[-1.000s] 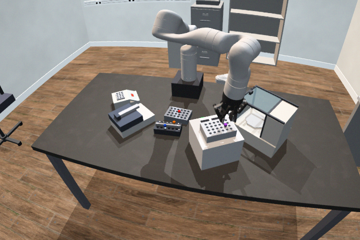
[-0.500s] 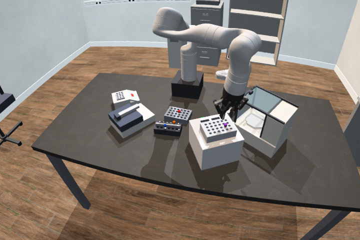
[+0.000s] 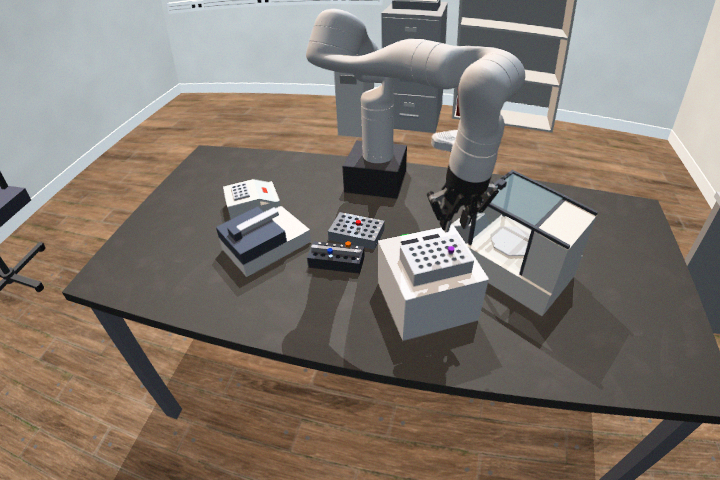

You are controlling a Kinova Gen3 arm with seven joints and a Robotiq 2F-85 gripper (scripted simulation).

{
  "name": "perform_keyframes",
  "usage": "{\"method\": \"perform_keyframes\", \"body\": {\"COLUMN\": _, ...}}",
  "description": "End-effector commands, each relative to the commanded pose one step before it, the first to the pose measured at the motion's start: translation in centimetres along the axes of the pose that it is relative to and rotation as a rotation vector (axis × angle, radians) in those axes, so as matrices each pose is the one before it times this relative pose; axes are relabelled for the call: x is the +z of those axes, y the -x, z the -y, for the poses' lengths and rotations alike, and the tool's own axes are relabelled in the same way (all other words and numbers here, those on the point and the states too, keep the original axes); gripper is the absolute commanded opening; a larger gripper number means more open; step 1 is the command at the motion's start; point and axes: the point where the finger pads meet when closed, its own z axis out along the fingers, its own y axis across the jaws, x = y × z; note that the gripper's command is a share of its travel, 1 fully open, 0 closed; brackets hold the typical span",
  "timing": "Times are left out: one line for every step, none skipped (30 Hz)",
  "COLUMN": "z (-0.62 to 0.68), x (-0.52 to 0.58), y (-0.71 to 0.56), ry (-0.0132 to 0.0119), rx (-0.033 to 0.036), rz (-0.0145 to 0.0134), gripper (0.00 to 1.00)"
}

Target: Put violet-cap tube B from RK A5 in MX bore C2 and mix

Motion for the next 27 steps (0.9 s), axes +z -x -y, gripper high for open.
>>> {"method": "perform_keyframes", "body": {"z": -0.007, "x": -0.317, "y": -0.038, "ry": -0.00020, "rx": 0.00007, "rz": 0.00200, "gripper": 0.42}}
{"method": "perform_keyframes", "body": {"z": 0.012, "x": 0.091, "y": -0.312, "ry": -0.00001, "rx": 0.00000, "rz": -0.00004, "gripper": 0.42}}
{"method": "perform_keyframes", "body": {"z": 0.011, "x": 0.091, "y": -0.318, "ry": -0.00001, "rx": 0.00000, "rz": -0.00002, "gripper": 0.42}}
{"method": "perform_keyframes", "body": {"z": 0.011, "x": 0.088, "y": -0.320, "ry": -0.00001, "rx": 0.00000, "rz": -0.00002, "gripper": 0.42}}
{"method": "perform_keyframes", "body": {"z": 0.011, "x": 0.085, "y": -0.321, "ry": -0.00001, "rx": 0.00000, "rz": -0.00001, "gripper": 0.42}}
{"method": "perform_keyframes", "body": {"z": 0.011, "x": 0.083, "y": -0.322, "ry": 0.00000, "rx": 0.00000, "rz": -0.00001, "gripper": 0.42}}
{"method": "perform_keyframes", "body": {"z": 0.011, "x": 0.081, "y": -0.323, "ry": 0.00000, "rx": 0.00000, "rz": -0.00001, "gripper": 0.42}}
{"method": "perform_keyframes", "body": {"z": 0.011, "x": 0.079, "y": -0.324, "ry": 0.00000, "rx": 0.00000, "rz": -0.00001, "gripper": 0.42}}
{"method": "perform_keyframes", "body": {"z": 0.011, "x": 0.078, "y": -0.324, "ry": 0.00000, "rx": 0.00000, "rz": -0.00001, "gripper": 0.42}}
{"method": "perform_keyframes", "body": {"z": 0.011, "x": 0.076, "y": -0.324, "ry": 0.00000, "rx": 0.00000, "rz": -0.00001, "gripper": 0.42}}
{"method": "perform_keyframes", "body": {"z": 0.011, "x": 0.075, "y": -0.325, "ry": 0.00000, "rx": 0.00000, "rz": -0.00001, "gripper": 0.42}}
{"method": "perform_keyframes", "body": {"z": 0.011, "x": 0.074, "y": -0.325, "ry": 0.00000, "rx": 0.00000, "rz": -0.00001, "gripper": 0.42}}
{"method": "perform_keyframes", "body": {"z": 0.011, "x": 0.074, "y": -0.325, "ry": 0.00000, "rx": 0.00000, "rz": -0.00001, "gripper": 0.42}}
{"method": "perform_keyframes", "body": {"z": 0.000, "x": 0.000, "y": 0.000, "ry": 0.00000, "rx": 0.00000, "rz": 0.00000, "gripper": 0.42}}
{"method": "perform_keyframes", "body": {"z": 0.000, "x": 0.000, "y": 0.000, "ry": 0.00000, "rx": 0.00000, "rz": 0.00000, "gripper": 0.42}}
{"method": "perform_keyframes", "body": {"z": 0.011, "x": 0.074, "y": -0.328, "ry": 0.00000, "rx": 0.00000, "rz": 0.00000, "gripper": 0.42}}
{"method": "perform_keyframes", "body": {"z": 0.012, "x": 0.072, "y": -0.325, "ry": 0.00000, "rx": 0.00000, "rz": -0.00001, "gripper": 0.42}}
{"method": "perform_keyframes", "body": {"z": 0.012, "x": 0.072, "y": -0.325, "ry": 0.00000, "rx": 0.00000, "rz": -0.00001, "gripper": 0.42}}
{"method": "perform_keyframes", "body": {"z": 0.012, "x": 0.071, "y": -0.325, "ry": 0.00000, "rx": 0.00000, "rz": -0.00001, "gripper": 0.42}}
{"method": "perform_keyframes", "body": {"z": 0.012, "x": 0.071, "y": -0.325, "ry": 0.00000, "rx": 0.00000, "rz": -0.00001, "gripper": 0.42}}
{"method": "perform_keyframes", "body": {"z": 0.012, "x": 0.071, "y": -0.325, "ry": 0.00000, "rx": 0.00000, "rz": -0.00001, "gripper": 0.42}}
{"method": "perform_keyframes", "body": {"z": 0.012, "x": 0.071, "y": -0.326, "ry": 0.00000, "rx": 0.00000, "rz": -0.00001, "gripper": 0.42}}
{"method": "perform_keyframes", "body": {"z": 0.012, "x": 0.071, "y": -0.326, "ry": 0.00000, "rx": 0.00000, "rz": -0.00001, "gripper": 0.42}}
{"method": "perform_keyframes", "body": {"z": 0.012, "x": 0.071, "y": -0.326, "ry": 0.00000, "rx": 0.00000, "rz": -0.00001, "gripper": 0.42}}
{"method": "perform_keyframes", "body": {"z": 0.012, "x": 0.070, "y": -0.326, "ry": 0.00000, "rx": 0.00000, "rz": -0.00001, "gripper": 0.42}}
{"method": "perform_keyframes", "body": {"z": 0.012, "x": 0.070, "y": -0.326, "ry": 0.00000, "rx": 0.00000, "rz": -0.00001, "gripper": 0.42}}
{"method": "perform_keyframes", "body": {"z": 0.012, "x": 0.070, "y": -0.326, "ry": 0.00000, "rx": 0.00000, "rz": -0.00001, "gripper": 0.42}}
